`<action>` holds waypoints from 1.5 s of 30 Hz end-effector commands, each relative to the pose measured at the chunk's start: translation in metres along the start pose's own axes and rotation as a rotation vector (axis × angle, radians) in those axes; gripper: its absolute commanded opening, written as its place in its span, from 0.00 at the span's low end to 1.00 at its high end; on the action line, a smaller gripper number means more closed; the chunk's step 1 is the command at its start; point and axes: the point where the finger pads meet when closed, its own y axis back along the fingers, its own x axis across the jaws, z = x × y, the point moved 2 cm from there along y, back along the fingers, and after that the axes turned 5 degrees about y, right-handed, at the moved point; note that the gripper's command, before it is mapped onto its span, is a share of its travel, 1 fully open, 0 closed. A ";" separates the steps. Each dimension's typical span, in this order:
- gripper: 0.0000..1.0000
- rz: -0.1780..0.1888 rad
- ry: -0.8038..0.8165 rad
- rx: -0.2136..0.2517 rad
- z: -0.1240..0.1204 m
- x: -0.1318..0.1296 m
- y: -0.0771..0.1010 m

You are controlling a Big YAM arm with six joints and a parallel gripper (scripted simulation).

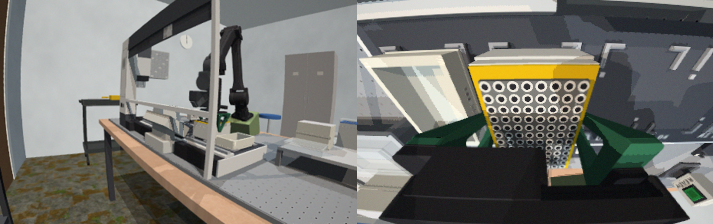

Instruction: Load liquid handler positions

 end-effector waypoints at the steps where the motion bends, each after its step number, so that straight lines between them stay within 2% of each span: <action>1: 0.00 0.009 0.008 -0.026 0.009 0.001 0.005; 3: 0.00 0.012 0.006 -0.040 0.018 0.002 0.007; 14: 0.00 0.007 0.006 -0.023 0.010 0.000 -0.002; 27: 0.00 0.013 0.000 -0.040 0.015 0.003 0.006; 28: 1.00 0.013 0.000 -0.040 0.015 0.003 0.006; 45: 1.00 0.013 0.000 -0.040 0.015 0.003 0.006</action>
